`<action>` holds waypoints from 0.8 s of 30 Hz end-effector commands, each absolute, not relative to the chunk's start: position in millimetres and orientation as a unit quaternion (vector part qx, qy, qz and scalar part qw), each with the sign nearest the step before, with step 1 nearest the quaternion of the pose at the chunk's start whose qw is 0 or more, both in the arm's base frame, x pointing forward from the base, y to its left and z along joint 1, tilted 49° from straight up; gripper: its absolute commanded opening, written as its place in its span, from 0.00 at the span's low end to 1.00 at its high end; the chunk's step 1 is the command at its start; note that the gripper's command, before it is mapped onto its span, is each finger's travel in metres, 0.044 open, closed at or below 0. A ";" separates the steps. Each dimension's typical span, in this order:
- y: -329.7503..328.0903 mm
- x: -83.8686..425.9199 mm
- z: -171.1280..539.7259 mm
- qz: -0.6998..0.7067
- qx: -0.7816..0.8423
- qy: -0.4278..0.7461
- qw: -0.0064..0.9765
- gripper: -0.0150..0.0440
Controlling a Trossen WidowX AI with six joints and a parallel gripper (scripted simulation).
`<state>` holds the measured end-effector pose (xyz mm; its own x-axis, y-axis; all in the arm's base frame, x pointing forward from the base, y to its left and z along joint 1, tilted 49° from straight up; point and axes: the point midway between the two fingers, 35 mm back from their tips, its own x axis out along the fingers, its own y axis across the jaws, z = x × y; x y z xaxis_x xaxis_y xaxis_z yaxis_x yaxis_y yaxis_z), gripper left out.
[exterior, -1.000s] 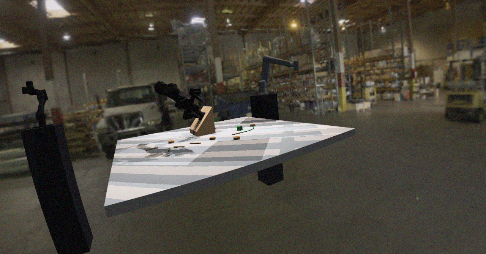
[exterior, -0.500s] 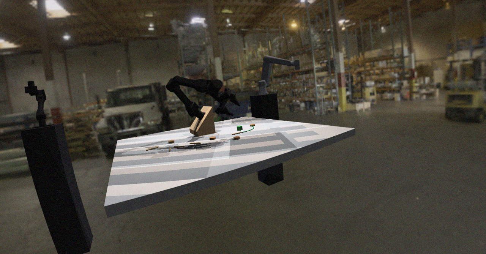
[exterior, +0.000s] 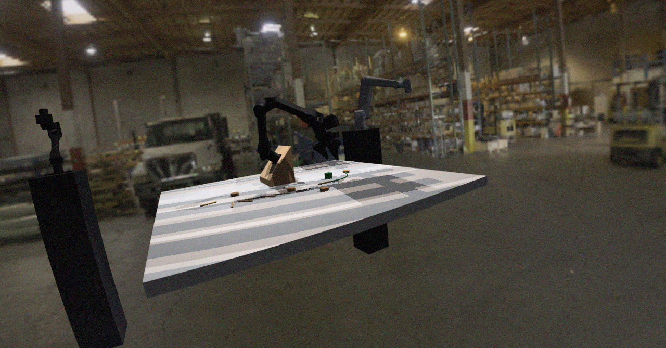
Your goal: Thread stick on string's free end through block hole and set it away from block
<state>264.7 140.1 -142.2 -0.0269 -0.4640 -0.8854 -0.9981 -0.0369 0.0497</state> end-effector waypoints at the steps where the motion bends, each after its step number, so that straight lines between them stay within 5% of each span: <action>1: 127.1 204.1 -173.1 0.482 -0.685 0.539 0.091 1.00; 5: 115.1 176.5 -184.0 0.517 -0.698 0.493 -0.046 1.00; 24: 115.1 176.5 -184.0 0.517 -0.698 0.493 -0.046 1.00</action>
